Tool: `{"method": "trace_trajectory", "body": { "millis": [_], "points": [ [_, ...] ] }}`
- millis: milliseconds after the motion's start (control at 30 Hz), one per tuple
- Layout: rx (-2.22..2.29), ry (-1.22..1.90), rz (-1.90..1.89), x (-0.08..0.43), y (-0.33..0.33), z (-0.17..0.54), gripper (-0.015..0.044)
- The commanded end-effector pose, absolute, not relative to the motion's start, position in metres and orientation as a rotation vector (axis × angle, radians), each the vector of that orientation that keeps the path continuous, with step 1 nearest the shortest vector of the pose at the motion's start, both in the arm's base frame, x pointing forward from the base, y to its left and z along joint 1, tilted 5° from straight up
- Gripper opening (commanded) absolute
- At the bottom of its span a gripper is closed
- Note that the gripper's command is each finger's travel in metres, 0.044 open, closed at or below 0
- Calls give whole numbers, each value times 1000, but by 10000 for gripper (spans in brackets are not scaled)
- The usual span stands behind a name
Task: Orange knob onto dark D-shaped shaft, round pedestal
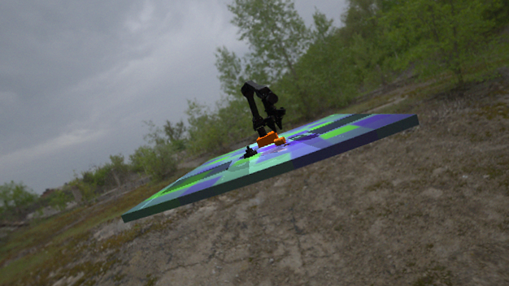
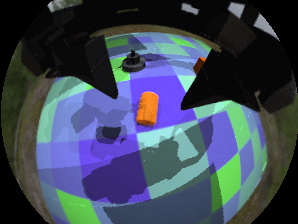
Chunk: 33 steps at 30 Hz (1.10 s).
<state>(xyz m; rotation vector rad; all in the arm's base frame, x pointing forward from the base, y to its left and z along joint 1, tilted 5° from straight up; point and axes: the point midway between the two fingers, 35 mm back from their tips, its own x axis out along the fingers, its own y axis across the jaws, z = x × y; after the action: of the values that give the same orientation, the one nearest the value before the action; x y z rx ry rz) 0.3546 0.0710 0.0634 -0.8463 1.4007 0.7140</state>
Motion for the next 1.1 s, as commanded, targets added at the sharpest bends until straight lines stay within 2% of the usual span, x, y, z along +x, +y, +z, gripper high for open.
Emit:
{"method": "trace_trajectory", "body": {
  "millis": [0,1067],
  "points": [
    [-882,1402,732,355,70,63,440],
    [-882,1402,731,359,66,5,440]
  ]
}}
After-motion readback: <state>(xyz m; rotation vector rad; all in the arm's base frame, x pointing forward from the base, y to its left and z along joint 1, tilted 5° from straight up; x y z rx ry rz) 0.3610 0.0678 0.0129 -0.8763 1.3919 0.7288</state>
